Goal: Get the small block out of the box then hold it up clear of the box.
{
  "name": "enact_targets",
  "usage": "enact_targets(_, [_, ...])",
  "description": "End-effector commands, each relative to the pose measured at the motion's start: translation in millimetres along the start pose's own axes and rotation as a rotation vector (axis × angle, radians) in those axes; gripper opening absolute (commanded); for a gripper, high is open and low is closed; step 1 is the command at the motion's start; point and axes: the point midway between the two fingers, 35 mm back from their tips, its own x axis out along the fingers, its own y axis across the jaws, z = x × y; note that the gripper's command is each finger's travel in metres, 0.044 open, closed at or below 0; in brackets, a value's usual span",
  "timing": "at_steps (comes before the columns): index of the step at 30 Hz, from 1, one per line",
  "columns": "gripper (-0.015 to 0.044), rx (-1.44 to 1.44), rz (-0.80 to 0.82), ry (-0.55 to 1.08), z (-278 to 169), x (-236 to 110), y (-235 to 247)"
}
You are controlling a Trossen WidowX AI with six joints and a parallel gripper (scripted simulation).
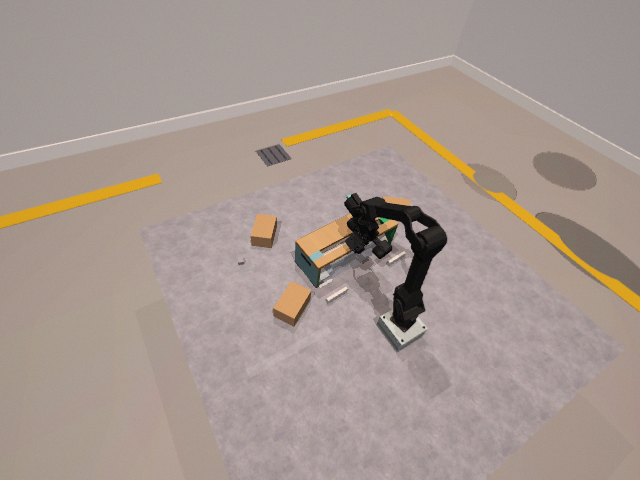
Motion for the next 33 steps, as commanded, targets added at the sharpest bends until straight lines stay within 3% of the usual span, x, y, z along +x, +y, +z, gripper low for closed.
enact_targets(1, [0.04, -0.002, 0.003, 0.003, -9.8, 4.2, 1.0])
enact_targets(33, [0.04, -0.002, 0.003, 0.008, -67.9, 23.8, 0.8])
